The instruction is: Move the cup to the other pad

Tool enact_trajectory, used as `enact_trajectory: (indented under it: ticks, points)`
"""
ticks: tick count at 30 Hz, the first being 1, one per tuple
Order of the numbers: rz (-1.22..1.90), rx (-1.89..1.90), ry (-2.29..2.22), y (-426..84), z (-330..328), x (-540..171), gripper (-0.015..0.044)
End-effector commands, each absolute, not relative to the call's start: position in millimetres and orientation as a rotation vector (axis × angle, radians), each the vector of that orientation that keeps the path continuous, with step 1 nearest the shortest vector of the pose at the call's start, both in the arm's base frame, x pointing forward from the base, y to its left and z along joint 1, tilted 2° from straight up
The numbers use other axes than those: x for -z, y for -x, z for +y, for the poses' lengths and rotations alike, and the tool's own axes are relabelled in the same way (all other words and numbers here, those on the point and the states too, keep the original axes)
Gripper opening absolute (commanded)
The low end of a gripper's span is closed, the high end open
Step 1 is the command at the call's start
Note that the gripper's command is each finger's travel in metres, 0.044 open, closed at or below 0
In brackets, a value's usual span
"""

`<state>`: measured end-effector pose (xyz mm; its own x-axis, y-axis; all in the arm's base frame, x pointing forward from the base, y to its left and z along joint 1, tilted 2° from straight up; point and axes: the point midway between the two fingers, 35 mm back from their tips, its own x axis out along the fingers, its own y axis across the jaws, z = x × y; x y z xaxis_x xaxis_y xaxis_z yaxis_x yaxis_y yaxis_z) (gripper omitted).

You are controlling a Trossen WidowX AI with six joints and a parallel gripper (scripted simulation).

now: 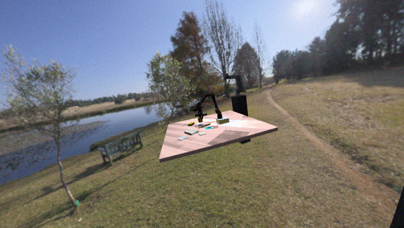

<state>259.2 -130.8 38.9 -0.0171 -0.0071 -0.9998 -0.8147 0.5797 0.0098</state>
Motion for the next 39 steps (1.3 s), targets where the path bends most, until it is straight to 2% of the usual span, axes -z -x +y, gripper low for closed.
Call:
enact_trajectory:
  ticks: [1,14,39]
  points:
    - [1.459,-0.747,0.743,-259,-131,-38,0.0]
    - [1.459,-0.746,0.743,-259,-127,-38,0.0]
    - [1.459,-0.747,0.739,-251,-71,-39,0.0]
